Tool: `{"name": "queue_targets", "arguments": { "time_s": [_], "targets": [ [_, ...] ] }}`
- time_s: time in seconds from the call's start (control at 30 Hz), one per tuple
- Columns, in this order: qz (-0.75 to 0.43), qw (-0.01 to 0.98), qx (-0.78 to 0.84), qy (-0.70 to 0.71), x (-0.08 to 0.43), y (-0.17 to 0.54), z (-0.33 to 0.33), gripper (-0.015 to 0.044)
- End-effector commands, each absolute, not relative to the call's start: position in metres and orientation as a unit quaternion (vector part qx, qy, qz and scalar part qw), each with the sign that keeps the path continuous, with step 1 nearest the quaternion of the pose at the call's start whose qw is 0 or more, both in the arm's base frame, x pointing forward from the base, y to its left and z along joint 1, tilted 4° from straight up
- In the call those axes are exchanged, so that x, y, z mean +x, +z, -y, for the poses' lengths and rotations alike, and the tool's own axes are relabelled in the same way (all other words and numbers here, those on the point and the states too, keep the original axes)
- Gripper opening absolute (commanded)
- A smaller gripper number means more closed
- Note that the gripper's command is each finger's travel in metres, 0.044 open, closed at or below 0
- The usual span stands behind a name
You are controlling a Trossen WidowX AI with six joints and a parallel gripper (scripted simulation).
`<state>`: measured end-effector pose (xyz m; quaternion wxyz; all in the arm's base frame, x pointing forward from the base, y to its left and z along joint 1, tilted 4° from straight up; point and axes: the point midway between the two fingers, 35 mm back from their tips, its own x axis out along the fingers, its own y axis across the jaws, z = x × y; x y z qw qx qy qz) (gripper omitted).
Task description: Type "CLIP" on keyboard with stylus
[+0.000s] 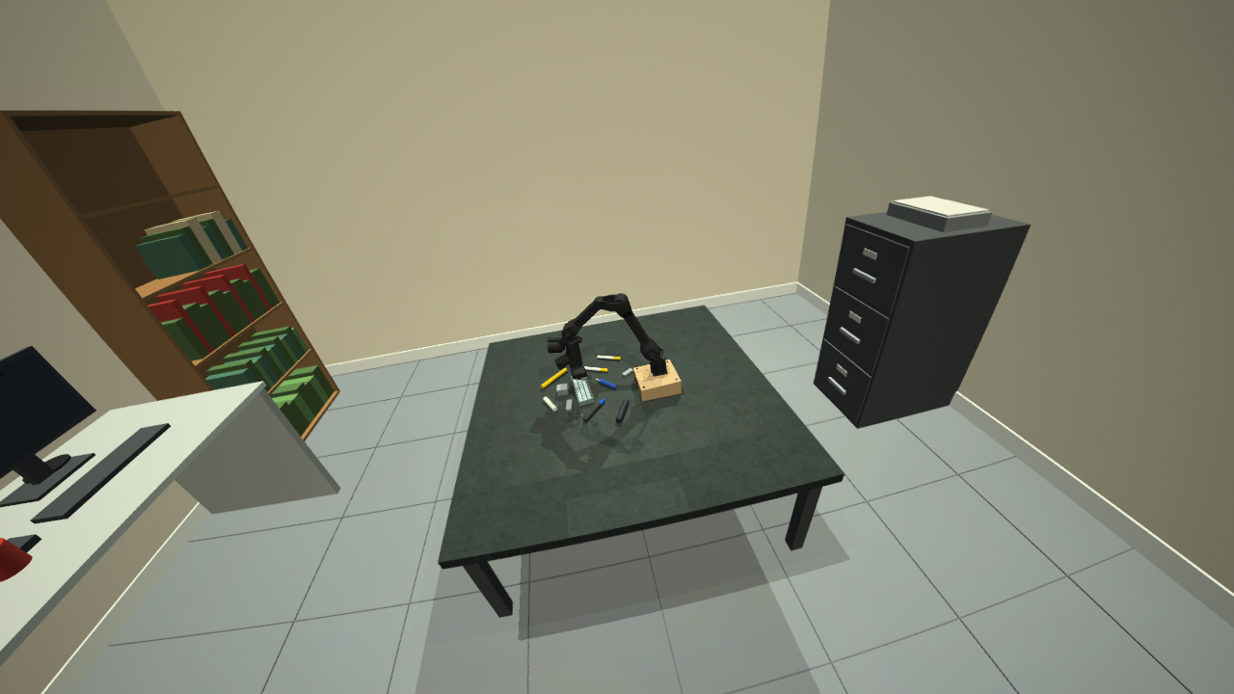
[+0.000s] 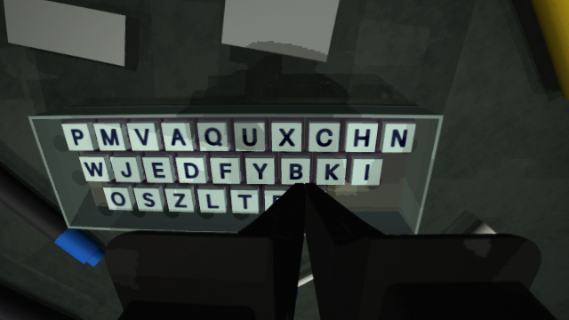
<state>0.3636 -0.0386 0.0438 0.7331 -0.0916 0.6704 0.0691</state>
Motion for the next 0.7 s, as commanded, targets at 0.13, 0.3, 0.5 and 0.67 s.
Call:
{"name": "queue_targets", "arguments": {
  "time_s": [0.13,0.3,0.5,0.67],
  "targets": [
    [-0.671,0.733,-0.088,0.068,0.369,0.044,0.066,0.0000],
    [-0.671,0.733,-0.088,0.068,0.369,0.044,0.066,0.0000],
    [-0.672,0.732,-0.087,0.068,0.335,0.041,0.048,0.0000],
    [-0.672,0.732,-0.087,0.068,0.333,0.040,0.047,0.0000]
  ]
}}
